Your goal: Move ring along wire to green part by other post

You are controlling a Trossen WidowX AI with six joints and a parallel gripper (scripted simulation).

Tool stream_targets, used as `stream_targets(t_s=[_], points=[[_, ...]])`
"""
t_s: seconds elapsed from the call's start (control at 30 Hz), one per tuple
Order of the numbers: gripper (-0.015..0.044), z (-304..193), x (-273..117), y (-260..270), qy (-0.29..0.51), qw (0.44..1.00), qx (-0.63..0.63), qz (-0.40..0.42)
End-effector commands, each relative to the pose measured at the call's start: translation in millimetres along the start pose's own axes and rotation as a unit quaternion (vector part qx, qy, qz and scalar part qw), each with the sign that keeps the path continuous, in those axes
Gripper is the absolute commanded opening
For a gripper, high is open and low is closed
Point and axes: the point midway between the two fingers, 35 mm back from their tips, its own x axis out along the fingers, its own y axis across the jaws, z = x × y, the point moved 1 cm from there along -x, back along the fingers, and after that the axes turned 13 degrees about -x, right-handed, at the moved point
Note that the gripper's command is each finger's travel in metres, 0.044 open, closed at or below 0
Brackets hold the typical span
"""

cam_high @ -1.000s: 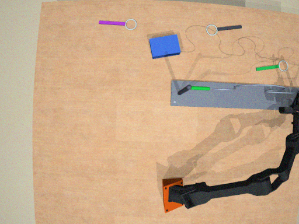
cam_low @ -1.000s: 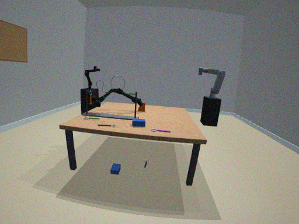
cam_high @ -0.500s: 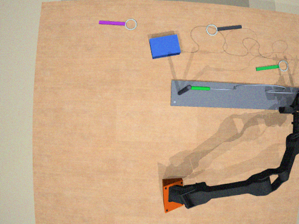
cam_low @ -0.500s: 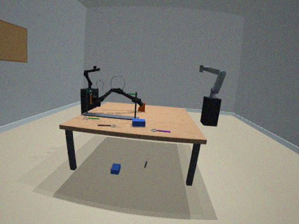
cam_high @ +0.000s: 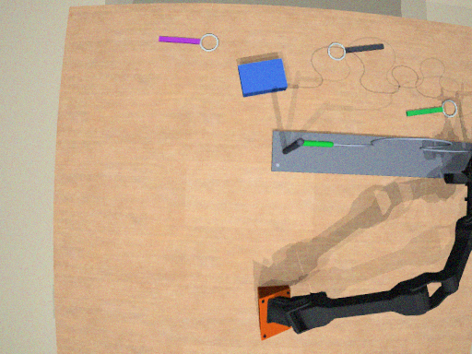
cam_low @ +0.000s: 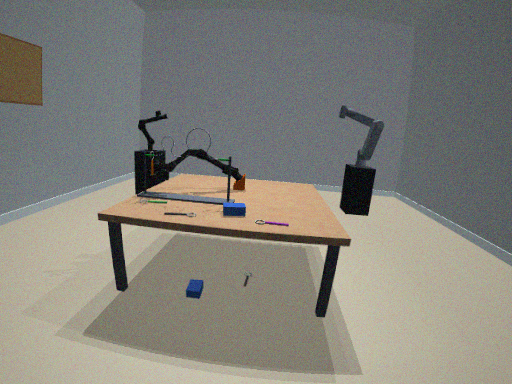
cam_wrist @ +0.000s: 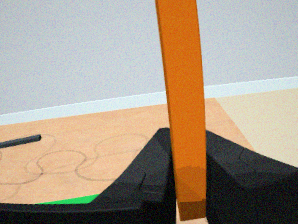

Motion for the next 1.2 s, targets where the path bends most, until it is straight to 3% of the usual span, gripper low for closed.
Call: stream_targets(t_s=[0.0,1.17], points=[[-0.015,-0.1,0.1,-0.1,0.001,1.0,-0.002,0.0],[-0.015,1.5,-2.5,5.5,0.011,1.0,-0.002,0.002]])
